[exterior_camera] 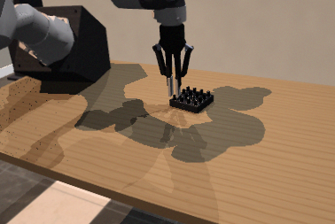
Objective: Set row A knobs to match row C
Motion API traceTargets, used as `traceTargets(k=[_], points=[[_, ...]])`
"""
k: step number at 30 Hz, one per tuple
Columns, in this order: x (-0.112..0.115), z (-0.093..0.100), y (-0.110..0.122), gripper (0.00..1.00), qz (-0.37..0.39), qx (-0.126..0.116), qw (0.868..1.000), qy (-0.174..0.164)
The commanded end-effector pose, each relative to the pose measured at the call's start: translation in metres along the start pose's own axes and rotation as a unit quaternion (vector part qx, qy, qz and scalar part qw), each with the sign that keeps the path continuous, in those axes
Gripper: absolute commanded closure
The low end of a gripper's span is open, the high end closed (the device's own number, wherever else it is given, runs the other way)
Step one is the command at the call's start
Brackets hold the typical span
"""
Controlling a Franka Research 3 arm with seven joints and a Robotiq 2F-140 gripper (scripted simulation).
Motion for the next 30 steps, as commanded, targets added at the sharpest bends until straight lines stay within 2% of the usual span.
traceTargets(k=[1, 30], points=[[-0.0004, -0.0037, 0.0018, 0.88, -0.003, 0.001, 1.000, 0.001], [-0.0004, -0.0067, 0.0018, 0.88, -0.003, 0.001, 1.000, 0.001]])
Point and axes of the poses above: the point where the finger pads meet when closed, its own z axis back along the fingers, its own y axis across the jaws, x = y × z, the point moved 10 cm from there along z, back along the fingers, and after that the axes turned 11 degrees about -z, right-handed, at the moved point
